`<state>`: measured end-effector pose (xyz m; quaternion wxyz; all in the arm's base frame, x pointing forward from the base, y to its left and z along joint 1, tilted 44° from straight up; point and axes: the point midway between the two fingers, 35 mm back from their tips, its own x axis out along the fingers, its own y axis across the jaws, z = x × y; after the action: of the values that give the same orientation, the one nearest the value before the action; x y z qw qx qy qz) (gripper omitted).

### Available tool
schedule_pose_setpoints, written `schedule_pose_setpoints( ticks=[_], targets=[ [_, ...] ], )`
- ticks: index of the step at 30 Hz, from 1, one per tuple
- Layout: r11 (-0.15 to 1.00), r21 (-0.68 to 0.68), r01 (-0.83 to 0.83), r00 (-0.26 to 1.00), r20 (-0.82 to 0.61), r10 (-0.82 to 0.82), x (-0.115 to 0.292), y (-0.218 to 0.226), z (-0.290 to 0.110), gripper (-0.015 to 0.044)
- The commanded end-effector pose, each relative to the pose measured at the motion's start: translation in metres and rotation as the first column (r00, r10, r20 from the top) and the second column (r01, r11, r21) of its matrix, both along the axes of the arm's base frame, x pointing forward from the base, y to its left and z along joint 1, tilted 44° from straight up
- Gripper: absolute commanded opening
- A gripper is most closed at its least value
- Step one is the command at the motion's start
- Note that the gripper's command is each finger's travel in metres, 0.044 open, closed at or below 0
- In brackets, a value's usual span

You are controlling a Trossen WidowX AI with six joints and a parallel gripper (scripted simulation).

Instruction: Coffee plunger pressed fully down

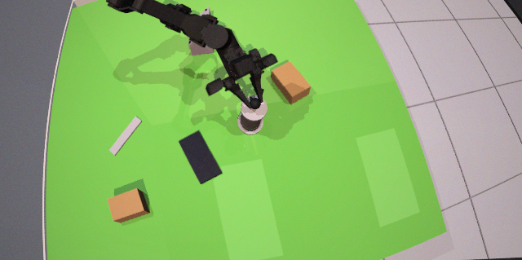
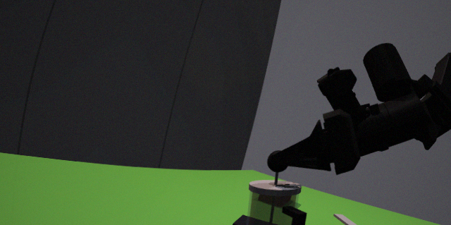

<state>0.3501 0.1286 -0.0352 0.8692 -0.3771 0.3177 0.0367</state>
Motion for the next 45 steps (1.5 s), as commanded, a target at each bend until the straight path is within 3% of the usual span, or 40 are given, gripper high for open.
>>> schedule_pose_setpoints(
  ticks=[1, 34, 45],
  targets=[
    [1.0, -0.012, 0.01, 1.0, -0.016, -0.01, -0.0004, -0.0047, -0.0049, 0.0111],
    [1.0, -0.005, 0.003, 1.0, -0.004, -0.003, 0.0026, 0.0004, -0.0019, 0.0111],
    [1.0, -0.005, 0.003, 1.0, -0.004, -0.003, 0.0026, 0.0004, -0.0019, 0.04]
  ],
)
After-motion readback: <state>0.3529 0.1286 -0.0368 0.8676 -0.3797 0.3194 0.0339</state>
